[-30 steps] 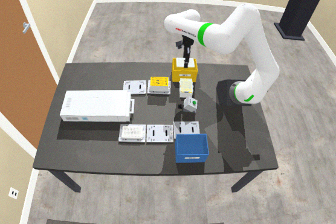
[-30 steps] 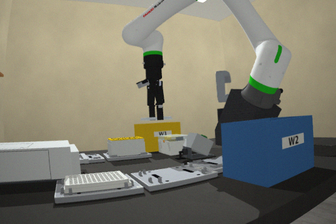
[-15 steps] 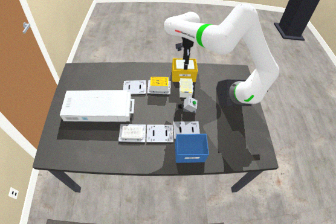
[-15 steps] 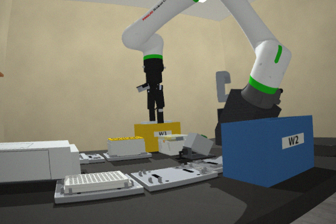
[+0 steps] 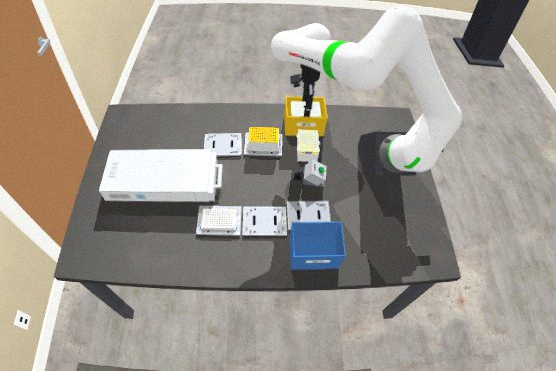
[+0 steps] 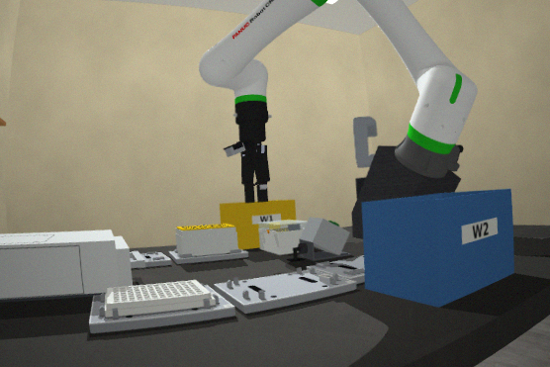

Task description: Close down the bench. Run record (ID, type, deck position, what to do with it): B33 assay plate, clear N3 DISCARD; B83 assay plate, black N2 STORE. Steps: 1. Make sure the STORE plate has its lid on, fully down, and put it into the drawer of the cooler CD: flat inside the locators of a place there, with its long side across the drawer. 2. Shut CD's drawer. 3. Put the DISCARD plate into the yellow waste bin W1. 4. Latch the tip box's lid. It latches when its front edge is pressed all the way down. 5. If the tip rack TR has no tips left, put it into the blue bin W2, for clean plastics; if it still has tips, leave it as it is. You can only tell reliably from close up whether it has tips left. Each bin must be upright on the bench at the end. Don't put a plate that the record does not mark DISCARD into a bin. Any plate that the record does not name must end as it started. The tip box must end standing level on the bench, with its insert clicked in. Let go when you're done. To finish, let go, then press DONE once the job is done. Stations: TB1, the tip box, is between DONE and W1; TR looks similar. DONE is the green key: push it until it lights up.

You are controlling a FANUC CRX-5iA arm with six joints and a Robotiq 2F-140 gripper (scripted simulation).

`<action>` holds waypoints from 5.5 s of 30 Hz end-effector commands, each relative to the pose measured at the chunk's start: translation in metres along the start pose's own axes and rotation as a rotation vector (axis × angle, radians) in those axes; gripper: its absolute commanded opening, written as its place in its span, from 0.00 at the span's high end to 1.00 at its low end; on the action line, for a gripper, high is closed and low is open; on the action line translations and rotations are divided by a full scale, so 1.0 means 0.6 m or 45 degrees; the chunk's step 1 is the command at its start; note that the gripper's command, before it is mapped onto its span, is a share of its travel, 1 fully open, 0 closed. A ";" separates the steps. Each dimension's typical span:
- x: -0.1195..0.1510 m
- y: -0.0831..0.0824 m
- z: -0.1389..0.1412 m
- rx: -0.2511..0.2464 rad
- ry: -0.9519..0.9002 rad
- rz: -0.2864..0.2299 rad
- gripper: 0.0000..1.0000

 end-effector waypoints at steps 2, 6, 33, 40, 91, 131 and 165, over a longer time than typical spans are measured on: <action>0.000 0.000 0.001 0.002 0.000 0.001 0.90; 0.000 0.000 0.001 0.002 0.000 0.001 0.90; 0.000 0.000 0.001 0.002 0.000 0.001 0.30; 0.000 0.000 0.001 0.002 0.000 0.001 0.30; -0.021 -0.070 -0.016 0.002 0.045 0.001 0.30; -0.207 -0.093 -0.166 0.002 0.045 0.001 0.30; -0.290 -0.093 -0.234 0.001 0.045 0.001 0.30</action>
Point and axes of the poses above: the point where the finger pads meet when closed, its own y axis out along the fingers, its own z axis across the jaws, x = y × z, the point moved 7 cm from there along -y, back along the fingers, and after that the axes turned 5 degrees about y, right-handed, at the moved point
